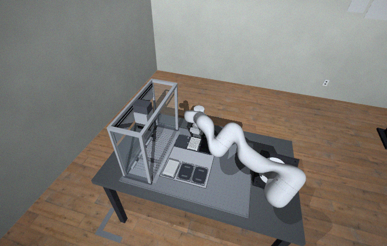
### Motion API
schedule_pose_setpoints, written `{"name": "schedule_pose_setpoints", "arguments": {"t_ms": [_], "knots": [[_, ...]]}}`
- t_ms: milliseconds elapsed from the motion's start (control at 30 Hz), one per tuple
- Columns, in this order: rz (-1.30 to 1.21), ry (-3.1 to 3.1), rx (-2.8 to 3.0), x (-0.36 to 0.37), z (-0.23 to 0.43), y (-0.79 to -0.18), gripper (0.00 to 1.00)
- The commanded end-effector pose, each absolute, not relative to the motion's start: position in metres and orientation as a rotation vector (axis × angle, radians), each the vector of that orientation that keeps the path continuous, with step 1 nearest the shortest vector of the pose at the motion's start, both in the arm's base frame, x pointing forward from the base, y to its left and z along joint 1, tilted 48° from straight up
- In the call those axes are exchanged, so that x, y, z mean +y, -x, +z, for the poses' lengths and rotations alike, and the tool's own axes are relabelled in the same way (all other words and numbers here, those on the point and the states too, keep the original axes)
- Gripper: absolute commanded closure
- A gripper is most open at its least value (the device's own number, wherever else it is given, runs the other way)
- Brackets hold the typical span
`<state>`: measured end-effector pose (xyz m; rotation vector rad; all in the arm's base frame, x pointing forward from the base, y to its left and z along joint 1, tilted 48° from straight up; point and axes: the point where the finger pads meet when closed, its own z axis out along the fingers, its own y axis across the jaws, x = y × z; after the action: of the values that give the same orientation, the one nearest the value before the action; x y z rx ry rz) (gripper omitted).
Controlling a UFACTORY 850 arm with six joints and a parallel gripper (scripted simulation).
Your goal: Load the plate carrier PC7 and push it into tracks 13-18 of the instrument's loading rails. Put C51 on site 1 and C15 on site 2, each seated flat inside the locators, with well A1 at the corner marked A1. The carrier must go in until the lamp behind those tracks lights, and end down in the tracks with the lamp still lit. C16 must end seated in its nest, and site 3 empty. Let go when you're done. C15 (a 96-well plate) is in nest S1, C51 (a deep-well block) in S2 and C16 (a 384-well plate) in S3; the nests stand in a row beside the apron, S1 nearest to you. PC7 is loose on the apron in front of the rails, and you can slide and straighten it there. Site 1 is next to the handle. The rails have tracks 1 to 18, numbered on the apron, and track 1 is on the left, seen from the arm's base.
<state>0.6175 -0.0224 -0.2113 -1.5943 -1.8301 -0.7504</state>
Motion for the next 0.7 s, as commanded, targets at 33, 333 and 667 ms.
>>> {"name": "schedule_pose_setpoints", "arguments": {"t_ms": [33, 333, 667], "knots": [[-0.752, 1.595, -1.831, -0.0208, -0.2078, -0.6181, 0.0], [-0.752, 1.595, -1.831, -0.0185, -0.2052, -0.6177, 0.0], [-0.752, 1.595, -1.831, -0.0152, -0.2015, -0.6171, 0.0]]}}
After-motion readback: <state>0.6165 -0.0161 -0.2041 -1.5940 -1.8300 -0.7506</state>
